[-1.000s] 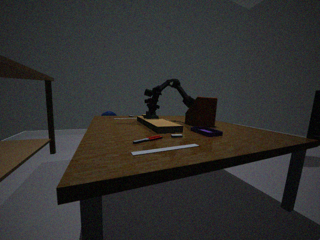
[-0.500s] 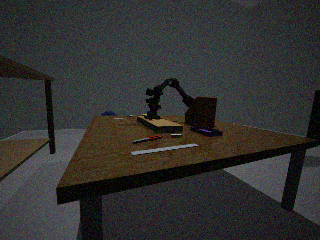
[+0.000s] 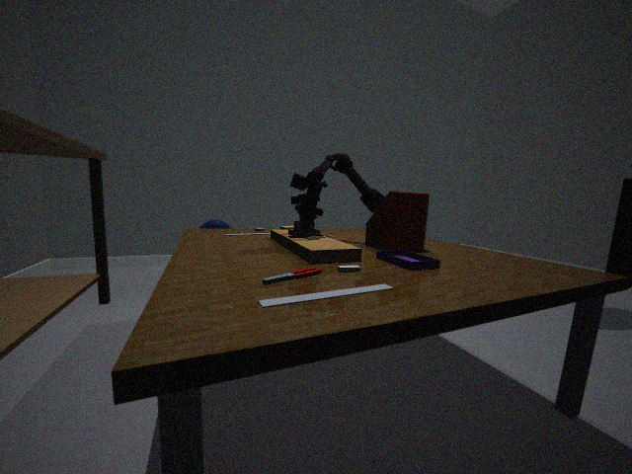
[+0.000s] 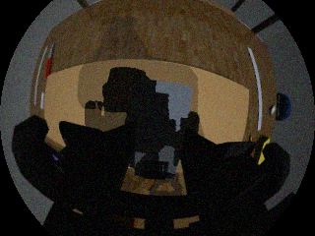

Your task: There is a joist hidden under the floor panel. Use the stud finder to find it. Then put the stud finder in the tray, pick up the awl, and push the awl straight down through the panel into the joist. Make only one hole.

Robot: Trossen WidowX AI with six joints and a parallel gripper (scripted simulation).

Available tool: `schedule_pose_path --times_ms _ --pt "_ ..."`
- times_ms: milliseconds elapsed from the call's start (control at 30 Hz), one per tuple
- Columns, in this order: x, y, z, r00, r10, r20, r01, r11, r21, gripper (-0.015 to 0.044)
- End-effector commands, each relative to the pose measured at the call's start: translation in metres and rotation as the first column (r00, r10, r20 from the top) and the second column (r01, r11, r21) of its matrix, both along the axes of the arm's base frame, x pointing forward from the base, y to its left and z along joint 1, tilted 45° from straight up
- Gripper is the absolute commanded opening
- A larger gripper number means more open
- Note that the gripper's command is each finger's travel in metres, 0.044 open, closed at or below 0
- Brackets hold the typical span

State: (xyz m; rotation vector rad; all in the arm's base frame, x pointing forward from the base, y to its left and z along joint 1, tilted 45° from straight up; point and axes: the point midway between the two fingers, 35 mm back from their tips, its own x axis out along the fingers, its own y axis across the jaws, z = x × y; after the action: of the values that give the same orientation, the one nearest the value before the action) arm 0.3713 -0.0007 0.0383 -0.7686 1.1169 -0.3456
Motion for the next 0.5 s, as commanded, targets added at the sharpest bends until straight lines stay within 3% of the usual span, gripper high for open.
schedule_pose_path --times_ms 0,467 --pt "-0.002 0.009 -0.01 1.0 0.002 -0.002 -0.002 1.0 0.002 0.0" --pt "-0.007 0.036 -0.036 1.0 0.002 -0.002 -0.002 1.0 0.003 0.0"
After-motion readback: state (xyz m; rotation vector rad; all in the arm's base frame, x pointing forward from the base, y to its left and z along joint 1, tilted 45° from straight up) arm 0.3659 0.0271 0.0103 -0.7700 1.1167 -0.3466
